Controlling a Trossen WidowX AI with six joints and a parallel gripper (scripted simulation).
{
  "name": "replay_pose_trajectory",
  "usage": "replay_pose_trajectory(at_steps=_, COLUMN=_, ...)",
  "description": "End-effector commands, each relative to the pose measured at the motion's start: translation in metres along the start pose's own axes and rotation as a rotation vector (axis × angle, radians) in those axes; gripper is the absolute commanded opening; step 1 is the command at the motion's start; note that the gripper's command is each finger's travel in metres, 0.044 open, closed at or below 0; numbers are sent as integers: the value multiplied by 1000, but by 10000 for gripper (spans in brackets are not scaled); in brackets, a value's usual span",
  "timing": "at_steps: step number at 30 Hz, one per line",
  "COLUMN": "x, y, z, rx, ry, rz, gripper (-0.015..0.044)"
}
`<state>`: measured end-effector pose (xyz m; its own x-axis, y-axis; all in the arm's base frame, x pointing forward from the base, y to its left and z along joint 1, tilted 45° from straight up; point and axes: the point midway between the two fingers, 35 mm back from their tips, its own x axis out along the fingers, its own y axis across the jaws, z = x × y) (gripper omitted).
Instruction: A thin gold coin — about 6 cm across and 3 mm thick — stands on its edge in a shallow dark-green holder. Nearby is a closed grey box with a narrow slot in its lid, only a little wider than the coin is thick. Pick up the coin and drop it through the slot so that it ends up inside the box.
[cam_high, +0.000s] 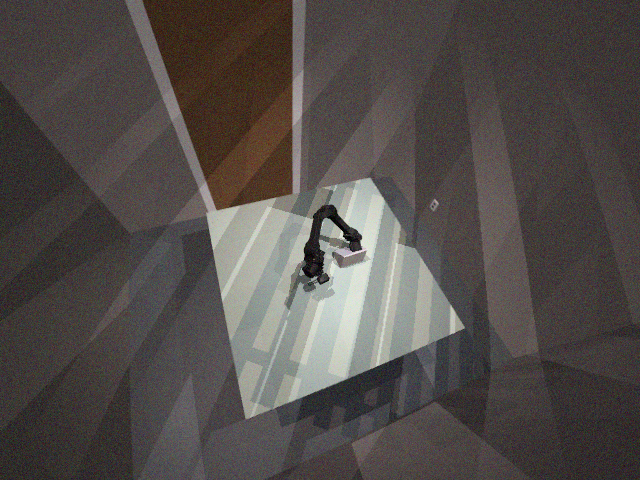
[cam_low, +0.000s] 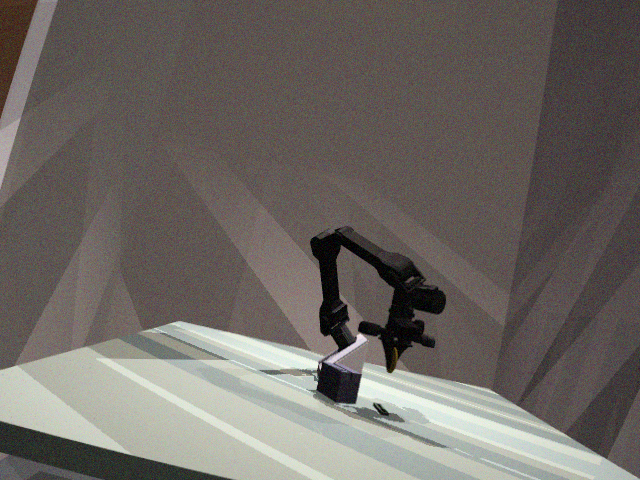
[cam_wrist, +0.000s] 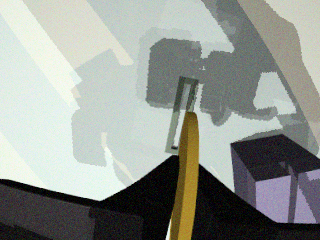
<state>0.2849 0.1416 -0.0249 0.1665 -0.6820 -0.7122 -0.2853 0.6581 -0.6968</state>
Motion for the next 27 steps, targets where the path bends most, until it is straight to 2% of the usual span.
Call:
replay_pose_trajectory(at_steps=1, x=-1, y=2, z=-1, rx=-99, ry=3, rz=3, gripper=0)
replay_pose_trajectory(at_steps=8, x=-1, y=4, z=-2, rx=-302, ry=2, rz=4, gripper=0)
replay_pose_trajectory(at_steps=27, x=-4, y=-32, z=-16, rx=-309, ry=2, rz=5, gripper=0)
